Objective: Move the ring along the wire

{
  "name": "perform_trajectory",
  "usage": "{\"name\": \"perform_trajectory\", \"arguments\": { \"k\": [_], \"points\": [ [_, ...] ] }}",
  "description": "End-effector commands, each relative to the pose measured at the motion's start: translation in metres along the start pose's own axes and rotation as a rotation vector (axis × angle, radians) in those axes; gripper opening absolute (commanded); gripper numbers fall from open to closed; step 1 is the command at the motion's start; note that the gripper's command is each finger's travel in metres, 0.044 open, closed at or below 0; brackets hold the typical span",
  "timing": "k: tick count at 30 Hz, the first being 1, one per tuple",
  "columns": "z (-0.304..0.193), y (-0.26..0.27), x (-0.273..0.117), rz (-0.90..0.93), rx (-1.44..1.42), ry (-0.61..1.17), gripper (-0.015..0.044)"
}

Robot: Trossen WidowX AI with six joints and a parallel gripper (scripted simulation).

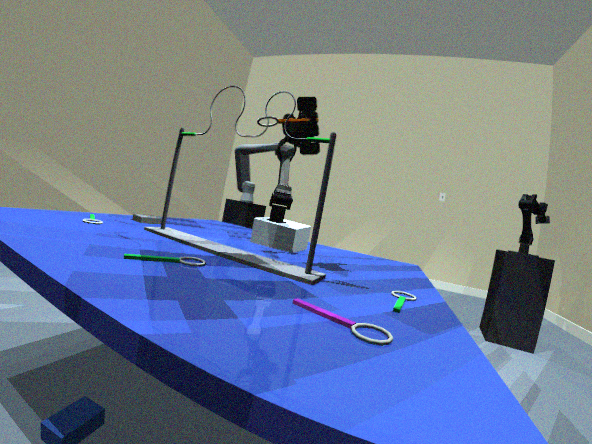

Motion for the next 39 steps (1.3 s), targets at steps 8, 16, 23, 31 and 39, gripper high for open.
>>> {"name": "perform_trajectory", "arguments": {
  "k": [8, 16, 23, 31, 39],
  "points": [
    [0.000, 0.021, -0.006, 0.065, 0.083, 0.018, -0.0150],
    [0.001, 0.030, -0.008, 0.089, 0.123, 0.024, -0.0150],
    [0.002, 0.036, -0.010, 0.098, 0.137, 0.026, -0.0150],
    [0.003, 0.039, -0.011, 0.084, 0.114, 0.022, -0.0150],
    [0.003, 0.037, -0.010, 0.046, 0.052, 0.012, -0.0150]
  ]
}}
Point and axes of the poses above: the point midway between the two fingers, 35 mm back from their tips, its own x axis out along the fingers, its own y axis across the jaws, z = x × y, the point moved 2 cm from there along -x, back along the fingers, and after that the axes turned 2 degrees about x, right-handed, at the moved point
